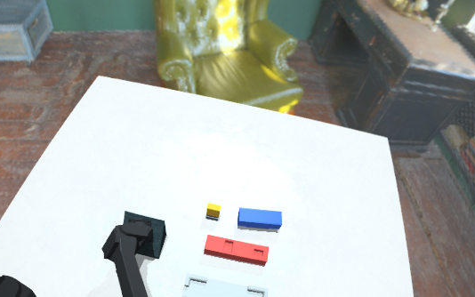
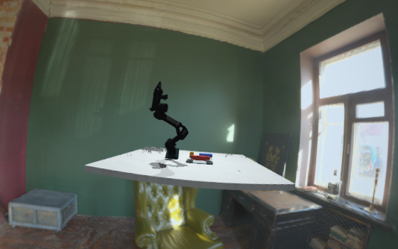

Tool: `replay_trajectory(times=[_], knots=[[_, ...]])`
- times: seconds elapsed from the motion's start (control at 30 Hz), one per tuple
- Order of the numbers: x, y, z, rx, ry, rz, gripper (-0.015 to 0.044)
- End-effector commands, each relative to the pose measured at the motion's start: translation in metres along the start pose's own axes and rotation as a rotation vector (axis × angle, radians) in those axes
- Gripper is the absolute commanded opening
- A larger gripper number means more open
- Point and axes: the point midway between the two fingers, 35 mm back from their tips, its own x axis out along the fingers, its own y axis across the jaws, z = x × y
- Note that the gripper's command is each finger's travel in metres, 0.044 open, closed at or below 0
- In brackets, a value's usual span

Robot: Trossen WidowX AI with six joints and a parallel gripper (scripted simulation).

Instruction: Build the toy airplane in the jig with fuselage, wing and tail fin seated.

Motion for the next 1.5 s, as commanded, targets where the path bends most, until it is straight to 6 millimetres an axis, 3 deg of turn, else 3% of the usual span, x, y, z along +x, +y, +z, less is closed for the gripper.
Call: replay_trajectory(times=[0.0, 0.07, 0.2, 0.4, 0.73, 0.97, 1.17, 1.27, 1.47], knots=[[0.009, -0.028, -0.010, -0.163, 0.006, -0.041, 0.0440], [0.013, -0.044, -0.014, -0.234, 0.012, -0.068, 0.0440], [0.024, -0.056, -0.002, -0.332, -0.033, -0.055, 0.0440], [0.037, -0.106, 0.001, -0.529, -0.026, -0.163, 0.0440], [0.053, -0.205, 0.053, -0.890, -0.053, -0.421, 0.0440], [0.051, -0.268, 0.129, -1.164, -0.091, -0.659, 0.0440], [0.032, -0.311, 0.206, -1.343, -0.141, -0.938, 0.0440], [0.015, -0.326, 0.250, -1.429, -0.168, -1.097, 0.0440], [-0.014, -0.340, 0.305, -1.492, -0.198, -1.316, 0.0440]])
